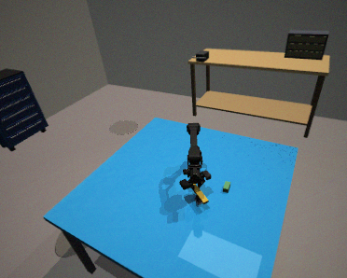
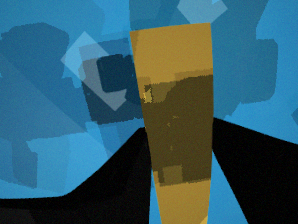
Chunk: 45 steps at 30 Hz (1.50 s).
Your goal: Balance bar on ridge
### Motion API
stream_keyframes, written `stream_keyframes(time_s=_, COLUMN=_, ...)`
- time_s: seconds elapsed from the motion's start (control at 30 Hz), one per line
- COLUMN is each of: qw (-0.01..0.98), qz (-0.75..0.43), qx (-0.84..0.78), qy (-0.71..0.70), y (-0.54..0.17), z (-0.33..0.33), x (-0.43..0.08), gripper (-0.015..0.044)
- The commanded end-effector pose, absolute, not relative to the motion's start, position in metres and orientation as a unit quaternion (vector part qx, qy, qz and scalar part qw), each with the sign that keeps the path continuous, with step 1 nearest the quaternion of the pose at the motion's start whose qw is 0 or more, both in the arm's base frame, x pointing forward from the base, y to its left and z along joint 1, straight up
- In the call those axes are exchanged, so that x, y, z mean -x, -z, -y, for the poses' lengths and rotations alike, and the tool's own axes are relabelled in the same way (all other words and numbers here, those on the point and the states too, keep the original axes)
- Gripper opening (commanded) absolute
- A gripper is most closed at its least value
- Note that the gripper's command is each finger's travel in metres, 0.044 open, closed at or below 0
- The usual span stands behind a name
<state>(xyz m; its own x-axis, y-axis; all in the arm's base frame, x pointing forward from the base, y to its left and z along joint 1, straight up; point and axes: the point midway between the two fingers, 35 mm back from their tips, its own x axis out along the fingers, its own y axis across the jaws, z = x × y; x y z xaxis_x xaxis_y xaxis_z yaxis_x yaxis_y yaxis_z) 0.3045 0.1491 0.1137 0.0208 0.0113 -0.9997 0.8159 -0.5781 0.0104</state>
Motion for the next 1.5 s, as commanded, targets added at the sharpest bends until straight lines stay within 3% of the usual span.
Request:
stream_keyframes(time_s=0.0, qw=0.325, qz=-0.325, qx=-0.636, qy=0.620, y=-0.1137, z=-0.1491, x=-0.3045, gripper=0.0131)
stream_keyframes(time_s=0.07, qw=0.325, qz=-0.325, qx=-0.636, qy=0.620, y=-0.1137, z=-0.1491, x=-0.3045, gripper=0.0167)
stream_keyframes(time_s=1.47, qw=0.325, qz=-0.325, qx=-0.636, qy=0.620, y=-0.1137, z=-0.1491, x=-0.3045, gripper=0.0173)
